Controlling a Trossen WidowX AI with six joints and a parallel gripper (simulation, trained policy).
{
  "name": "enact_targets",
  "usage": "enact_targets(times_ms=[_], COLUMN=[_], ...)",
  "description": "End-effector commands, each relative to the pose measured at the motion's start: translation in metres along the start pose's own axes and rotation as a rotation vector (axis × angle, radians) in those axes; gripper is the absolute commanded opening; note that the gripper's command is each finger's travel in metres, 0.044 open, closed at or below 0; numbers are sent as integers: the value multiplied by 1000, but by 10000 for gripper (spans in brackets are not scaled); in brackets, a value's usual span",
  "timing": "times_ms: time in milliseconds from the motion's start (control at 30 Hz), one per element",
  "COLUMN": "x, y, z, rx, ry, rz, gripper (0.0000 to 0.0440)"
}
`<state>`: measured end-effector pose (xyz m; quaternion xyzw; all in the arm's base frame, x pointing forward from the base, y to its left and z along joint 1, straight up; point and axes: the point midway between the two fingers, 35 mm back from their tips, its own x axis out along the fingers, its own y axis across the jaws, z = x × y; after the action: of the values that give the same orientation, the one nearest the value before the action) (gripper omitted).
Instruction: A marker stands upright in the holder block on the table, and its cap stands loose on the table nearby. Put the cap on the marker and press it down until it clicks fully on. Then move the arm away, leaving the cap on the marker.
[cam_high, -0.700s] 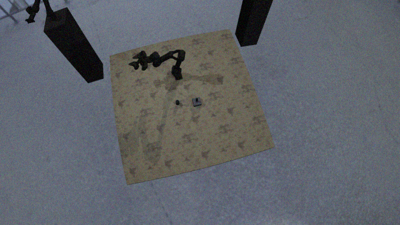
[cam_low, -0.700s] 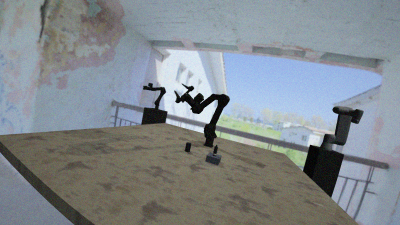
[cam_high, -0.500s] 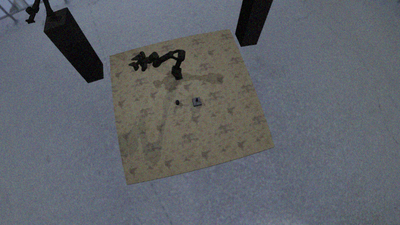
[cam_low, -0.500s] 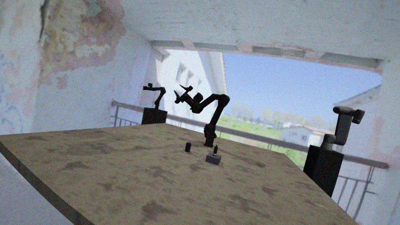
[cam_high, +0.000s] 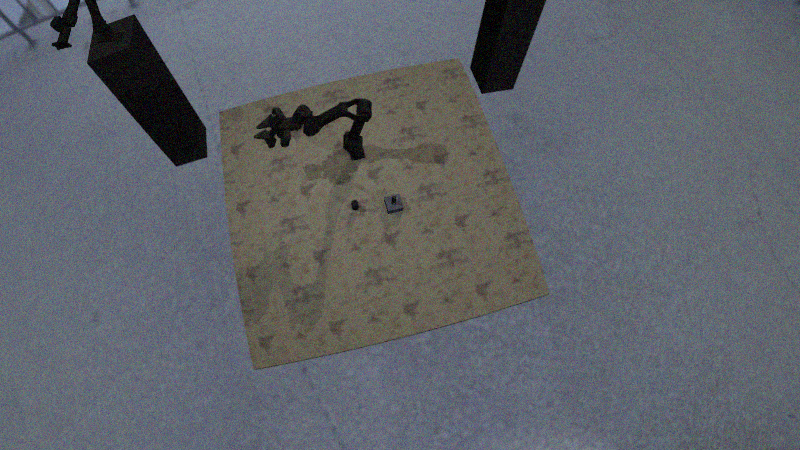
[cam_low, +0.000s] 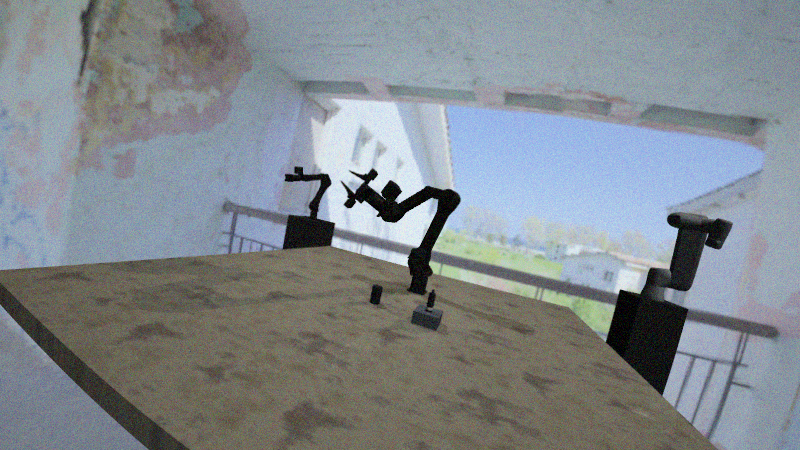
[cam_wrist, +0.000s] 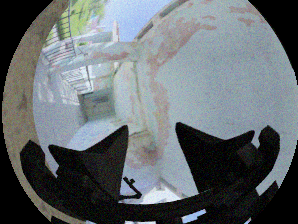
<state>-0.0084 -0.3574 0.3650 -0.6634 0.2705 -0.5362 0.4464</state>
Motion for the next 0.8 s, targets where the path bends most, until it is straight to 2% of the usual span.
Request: enact_targets(times_ms=[0, 767], x=[5, 30], y=[1, 27], z=[2, 31], rx=[10, 123], ry=[-1, -30], rz=[19, 210], gripper=[257, 301])
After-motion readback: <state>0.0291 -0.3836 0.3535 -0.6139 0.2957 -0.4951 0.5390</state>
